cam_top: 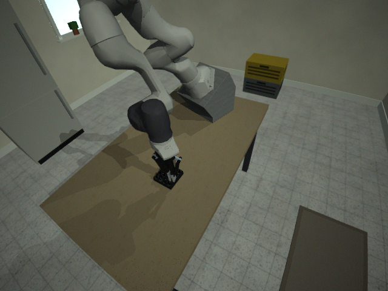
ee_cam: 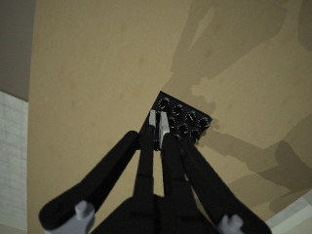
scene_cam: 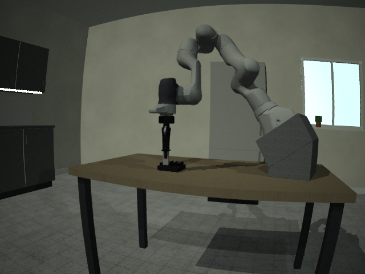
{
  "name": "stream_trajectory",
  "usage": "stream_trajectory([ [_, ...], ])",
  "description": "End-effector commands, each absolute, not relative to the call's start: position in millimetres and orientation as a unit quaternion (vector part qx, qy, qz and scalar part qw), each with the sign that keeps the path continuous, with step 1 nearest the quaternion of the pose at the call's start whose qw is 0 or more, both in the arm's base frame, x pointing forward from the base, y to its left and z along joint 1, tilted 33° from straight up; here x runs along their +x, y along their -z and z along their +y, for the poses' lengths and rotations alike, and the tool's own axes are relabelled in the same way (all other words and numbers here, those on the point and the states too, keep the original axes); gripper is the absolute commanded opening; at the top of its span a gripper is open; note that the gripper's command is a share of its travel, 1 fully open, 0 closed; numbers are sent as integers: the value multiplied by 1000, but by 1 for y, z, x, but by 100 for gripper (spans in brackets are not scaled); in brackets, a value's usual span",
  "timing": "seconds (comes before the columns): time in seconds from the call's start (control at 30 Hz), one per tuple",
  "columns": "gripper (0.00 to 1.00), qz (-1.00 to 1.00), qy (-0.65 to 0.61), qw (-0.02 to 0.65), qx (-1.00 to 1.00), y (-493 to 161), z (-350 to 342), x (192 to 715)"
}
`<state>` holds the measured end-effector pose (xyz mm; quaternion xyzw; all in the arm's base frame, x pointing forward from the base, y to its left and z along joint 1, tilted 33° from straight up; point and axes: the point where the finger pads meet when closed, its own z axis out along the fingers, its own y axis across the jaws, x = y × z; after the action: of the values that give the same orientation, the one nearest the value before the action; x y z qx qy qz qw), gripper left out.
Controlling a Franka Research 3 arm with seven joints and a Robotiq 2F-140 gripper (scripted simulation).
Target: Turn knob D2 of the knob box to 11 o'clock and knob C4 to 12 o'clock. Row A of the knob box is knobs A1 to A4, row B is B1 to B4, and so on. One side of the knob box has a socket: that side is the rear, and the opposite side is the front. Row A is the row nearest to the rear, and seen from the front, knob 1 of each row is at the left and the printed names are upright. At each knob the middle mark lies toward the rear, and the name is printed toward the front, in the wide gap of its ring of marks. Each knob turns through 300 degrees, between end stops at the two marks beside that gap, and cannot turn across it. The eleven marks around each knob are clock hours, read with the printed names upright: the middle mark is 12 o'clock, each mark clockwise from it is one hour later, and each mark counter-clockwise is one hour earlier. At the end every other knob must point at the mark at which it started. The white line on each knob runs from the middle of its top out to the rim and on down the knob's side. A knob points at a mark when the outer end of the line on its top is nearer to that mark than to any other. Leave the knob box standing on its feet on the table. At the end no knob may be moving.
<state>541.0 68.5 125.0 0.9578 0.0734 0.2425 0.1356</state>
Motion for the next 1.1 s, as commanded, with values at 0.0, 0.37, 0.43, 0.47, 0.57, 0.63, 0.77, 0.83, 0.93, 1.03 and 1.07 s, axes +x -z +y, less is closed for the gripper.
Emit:
stream_trajectory([
  [0.0,5,56,-248,133,958,-126,68,542],
  [0.37,12,56,-248,133,958,-126,68,542],
  [0.43,12,56,-248,133,958,-126,68,542],
  [0.47,12,56,-248,133,958,-126,68,542],
  [0.57,12,56,-248,133,958,-126,68,542],
  [0.63,12,56,-248,133,958,-126,68,542],
  [0.77,12,56,-248,133,958,-126,68,542],
  [0.83,12,56,-248,133,958,-126,68,542],
  [0.93,12,56,-248,133,958,-127,68,541],
  [1.03,12,56,-248,133,958,-128,68,541],
  [1.07,12,56,-248,133,958,-129,69,540],
])
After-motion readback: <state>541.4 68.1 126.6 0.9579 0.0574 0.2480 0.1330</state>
